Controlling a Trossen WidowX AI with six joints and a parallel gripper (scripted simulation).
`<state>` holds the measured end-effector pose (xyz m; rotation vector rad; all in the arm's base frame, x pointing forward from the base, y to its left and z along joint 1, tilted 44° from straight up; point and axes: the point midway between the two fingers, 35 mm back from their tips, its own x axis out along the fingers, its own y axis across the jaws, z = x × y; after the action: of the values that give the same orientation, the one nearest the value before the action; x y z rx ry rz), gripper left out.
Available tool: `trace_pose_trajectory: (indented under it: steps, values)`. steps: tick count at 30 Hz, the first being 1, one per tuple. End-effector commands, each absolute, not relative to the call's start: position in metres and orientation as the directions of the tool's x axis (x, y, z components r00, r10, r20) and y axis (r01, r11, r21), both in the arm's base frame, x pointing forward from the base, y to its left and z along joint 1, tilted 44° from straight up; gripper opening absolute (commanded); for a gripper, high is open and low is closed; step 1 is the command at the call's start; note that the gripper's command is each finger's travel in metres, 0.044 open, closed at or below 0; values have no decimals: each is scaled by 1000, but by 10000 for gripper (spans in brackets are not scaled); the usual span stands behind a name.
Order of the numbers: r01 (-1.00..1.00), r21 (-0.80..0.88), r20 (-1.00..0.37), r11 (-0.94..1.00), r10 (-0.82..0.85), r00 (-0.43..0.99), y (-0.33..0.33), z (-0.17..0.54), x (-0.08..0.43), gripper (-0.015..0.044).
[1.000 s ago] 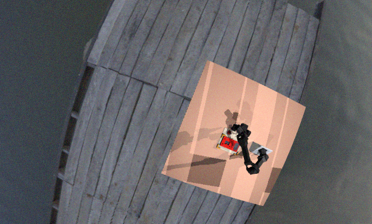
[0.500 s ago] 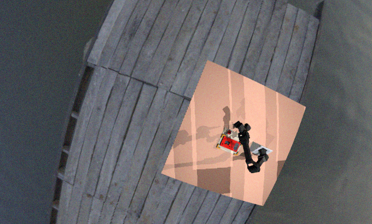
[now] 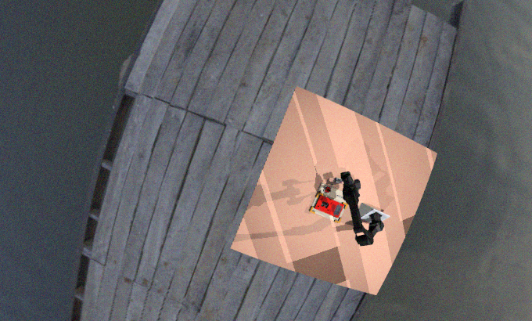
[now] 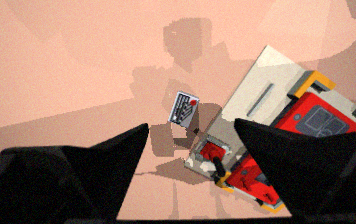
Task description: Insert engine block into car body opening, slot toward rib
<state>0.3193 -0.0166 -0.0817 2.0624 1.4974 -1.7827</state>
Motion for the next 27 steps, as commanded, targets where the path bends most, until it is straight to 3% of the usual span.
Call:
trace_pose_trajectory:
  steps: [1, 10, 27]
  values:
    - [567, -577, -760, -587, 640, -111, -19, -79, 322, 440]
    - [311, -673, -725, -671, 683, -93, -25, -74, 325, 440]
    - [306, -675, -723, -671, 685, -93, 3, -117, 322, 440]
